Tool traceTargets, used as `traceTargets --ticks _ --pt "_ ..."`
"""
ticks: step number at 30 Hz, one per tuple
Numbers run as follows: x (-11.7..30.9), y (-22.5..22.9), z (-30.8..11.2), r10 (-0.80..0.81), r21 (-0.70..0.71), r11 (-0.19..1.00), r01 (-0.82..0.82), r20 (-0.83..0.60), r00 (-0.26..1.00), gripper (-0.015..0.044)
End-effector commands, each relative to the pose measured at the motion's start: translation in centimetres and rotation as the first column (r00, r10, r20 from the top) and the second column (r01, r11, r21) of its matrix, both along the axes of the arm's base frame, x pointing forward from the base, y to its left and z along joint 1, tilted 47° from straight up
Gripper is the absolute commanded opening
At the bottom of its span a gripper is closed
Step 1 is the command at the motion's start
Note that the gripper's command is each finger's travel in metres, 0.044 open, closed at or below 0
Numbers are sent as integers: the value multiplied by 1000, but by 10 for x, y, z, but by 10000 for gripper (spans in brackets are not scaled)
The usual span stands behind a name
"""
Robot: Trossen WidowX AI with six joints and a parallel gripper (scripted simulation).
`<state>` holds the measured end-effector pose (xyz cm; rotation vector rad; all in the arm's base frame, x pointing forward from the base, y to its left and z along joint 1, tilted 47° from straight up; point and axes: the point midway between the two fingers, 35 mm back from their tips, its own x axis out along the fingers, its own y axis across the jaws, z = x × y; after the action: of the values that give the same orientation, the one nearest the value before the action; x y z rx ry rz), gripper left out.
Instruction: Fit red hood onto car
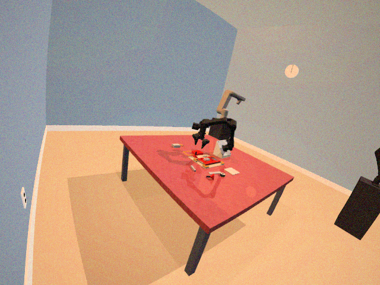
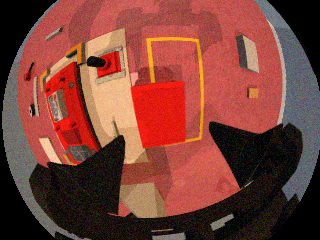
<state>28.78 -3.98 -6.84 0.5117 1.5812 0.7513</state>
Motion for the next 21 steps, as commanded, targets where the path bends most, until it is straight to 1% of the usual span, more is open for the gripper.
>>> traceTargets --ticks 1,21 --pt "-2 5 -4 0 8 1000 0 -9 1000 440" --pt "-5 17 -15 0 8 1000 0 -9 1000 440"
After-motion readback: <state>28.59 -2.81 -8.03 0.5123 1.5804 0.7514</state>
